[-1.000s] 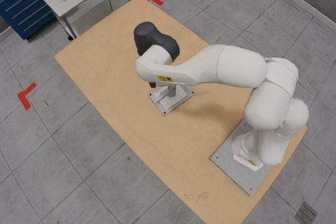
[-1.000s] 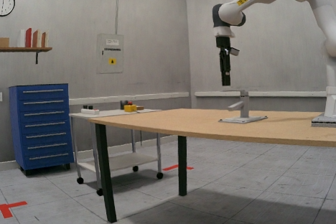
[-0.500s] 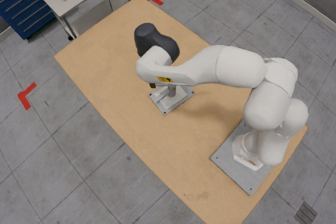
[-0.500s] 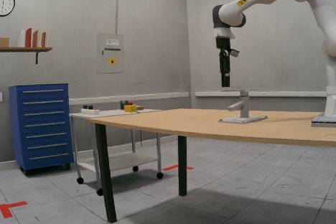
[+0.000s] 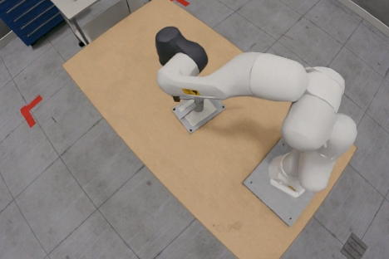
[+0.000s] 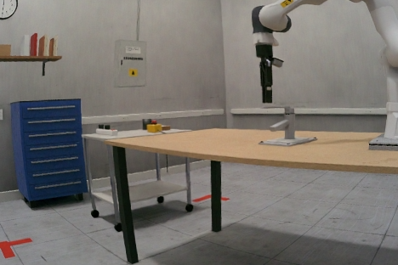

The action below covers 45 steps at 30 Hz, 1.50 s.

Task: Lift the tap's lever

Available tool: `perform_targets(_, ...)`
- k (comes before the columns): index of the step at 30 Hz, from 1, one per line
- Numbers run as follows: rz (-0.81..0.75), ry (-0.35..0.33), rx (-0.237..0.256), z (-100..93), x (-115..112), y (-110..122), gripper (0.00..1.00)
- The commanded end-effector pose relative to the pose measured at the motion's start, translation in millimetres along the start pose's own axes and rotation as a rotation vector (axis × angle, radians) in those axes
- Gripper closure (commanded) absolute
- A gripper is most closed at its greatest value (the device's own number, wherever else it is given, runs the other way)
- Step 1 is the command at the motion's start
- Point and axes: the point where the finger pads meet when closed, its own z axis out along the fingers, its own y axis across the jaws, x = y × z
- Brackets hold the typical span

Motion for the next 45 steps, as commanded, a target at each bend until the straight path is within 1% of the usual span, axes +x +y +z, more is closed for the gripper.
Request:
perform_targets(1, -0.004, -0.001, -0.001, 2.1, -0.1, -0.1, 0.56)
perform_targets(30, -0.004, -0.001, -0.001, 2.7, -0.1, -0.1, 0.56)
perform_targets(37, -0.004, -0.001, -0.001, 4.9, -0.1, -0.1, 0.56)
perform_targets(45, -0.004, -0.001, -0.001, 12.2, -0.1, 0.0, 0.56)
